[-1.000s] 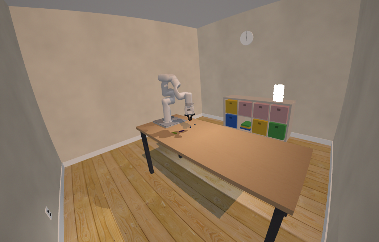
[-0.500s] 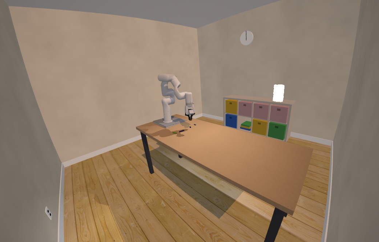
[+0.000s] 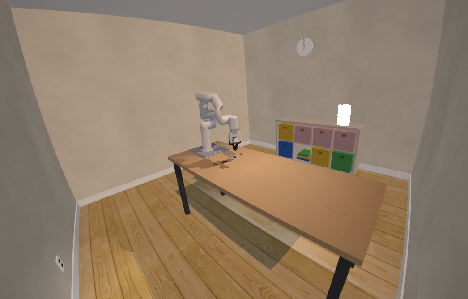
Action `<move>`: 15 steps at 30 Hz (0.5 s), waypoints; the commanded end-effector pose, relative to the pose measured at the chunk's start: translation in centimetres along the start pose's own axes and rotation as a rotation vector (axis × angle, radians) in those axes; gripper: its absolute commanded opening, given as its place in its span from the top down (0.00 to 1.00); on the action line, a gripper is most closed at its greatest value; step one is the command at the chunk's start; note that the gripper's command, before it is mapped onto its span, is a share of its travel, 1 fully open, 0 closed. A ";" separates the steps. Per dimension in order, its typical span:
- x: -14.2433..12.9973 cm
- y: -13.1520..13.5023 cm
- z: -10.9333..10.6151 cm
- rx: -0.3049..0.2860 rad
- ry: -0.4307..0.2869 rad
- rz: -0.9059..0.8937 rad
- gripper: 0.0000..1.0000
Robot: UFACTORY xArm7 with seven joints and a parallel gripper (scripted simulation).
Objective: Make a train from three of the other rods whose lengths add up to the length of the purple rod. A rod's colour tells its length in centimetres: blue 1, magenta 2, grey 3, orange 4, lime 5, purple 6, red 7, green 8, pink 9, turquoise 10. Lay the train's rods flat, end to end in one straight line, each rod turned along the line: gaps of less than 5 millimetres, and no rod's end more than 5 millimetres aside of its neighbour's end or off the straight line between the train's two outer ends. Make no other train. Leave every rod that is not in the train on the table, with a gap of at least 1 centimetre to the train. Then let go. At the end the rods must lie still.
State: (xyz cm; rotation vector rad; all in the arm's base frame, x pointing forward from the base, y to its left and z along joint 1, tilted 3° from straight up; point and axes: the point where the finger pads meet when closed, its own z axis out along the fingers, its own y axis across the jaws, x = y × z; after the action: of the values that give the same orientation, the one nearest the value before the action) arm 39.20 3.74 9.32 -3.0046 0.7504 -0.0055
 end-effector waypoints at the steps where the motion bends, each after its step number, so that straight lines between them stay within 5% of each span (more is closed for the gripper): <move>1: 0.2 -0.1 1.3 0.002 0.004 0.000 0.96; 15: 0.2 -0.1 6.3 0.002 0.004 0.000 0.96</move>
State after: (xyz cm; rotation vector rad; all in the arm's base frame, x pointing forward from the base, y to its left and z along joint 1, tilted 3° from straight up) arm 39.14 3.96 4.15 -3.0044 0.7499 -0.0023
